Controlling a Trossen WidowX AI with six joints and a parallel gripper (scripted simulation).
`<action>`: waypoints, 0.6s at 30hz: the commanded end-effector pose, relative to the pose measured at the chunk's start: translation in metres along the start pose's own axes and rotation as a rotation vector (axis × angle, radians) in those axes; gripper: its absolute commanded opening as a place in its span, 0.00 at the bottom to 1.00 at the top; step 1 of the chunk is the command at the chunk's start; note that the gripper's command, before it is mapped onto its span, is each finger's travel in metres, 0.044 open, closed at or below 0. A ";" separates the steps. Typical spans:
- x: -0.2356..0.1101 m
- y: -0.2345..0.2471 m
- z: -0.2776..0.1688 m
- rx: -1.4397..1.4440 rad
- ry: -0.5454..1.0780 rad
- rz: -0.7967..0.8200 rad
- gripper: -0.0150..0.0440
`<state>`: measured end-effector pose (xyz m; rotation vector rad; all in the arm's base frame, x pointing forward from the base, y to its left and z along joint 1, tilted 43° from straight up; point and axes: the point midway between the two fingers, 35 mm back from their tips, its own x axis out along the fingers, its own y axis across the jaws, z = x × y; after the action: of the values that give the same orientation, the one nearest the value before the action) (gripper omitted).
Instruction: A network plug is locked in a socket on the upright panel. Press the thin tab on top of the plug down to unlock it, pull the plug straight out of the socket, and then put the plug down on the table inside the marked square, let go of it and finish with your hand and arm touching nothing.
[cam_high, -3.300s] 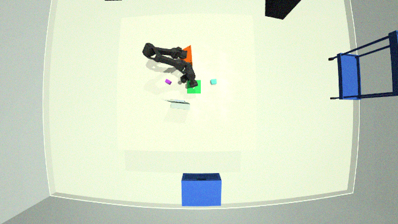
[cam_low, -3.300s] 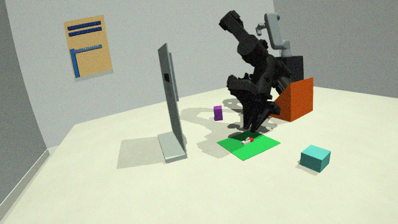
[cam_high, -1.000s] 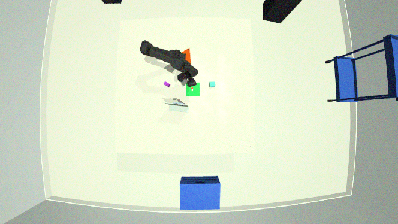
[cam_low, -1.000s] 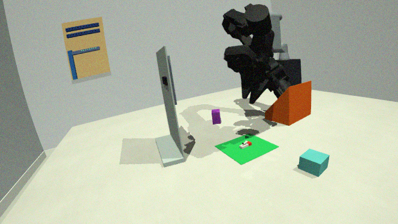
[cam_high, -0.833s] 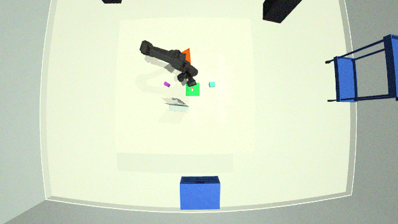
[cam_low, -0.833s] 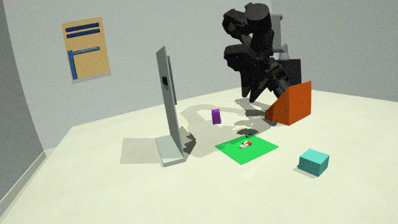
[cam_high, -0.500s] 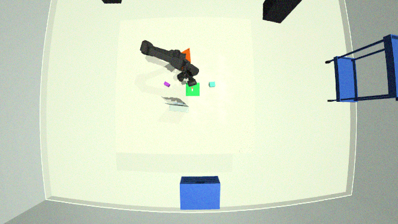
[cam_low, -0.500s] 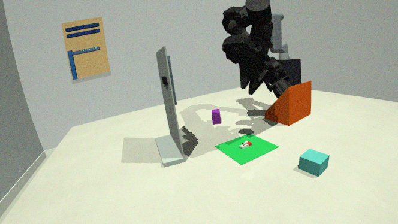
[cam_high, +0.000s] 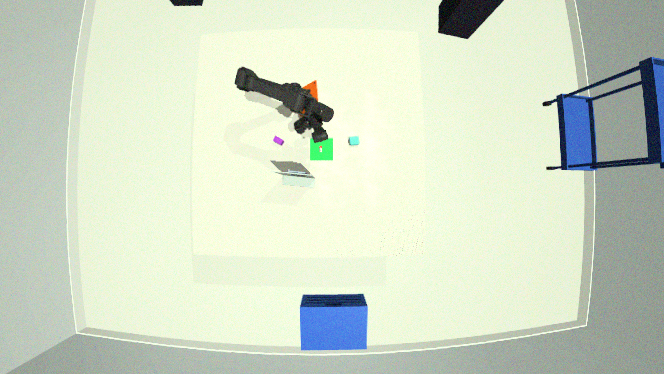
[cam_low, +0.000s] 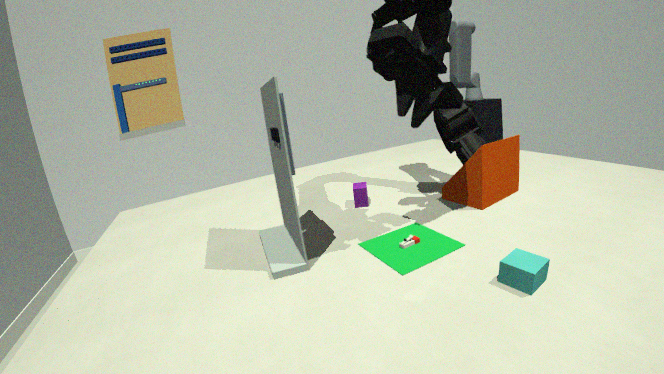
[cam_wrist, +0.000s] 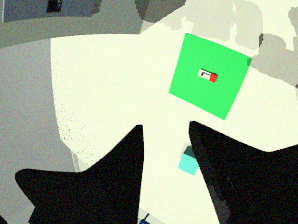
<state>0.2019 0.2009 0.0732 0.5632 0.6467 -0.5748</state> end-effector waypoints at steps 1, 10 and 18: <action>-0.013 0.010 0.000 0.009 0.002 0.005 0.52; -0.036 0.021 0.002 0.012 0.000 0.008 0.52; -0.036 0.021 0.002 0.012 0.000 0.008 0.79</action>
<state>0.1925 0.2226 0.1032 0.5657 0.6416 -0.5720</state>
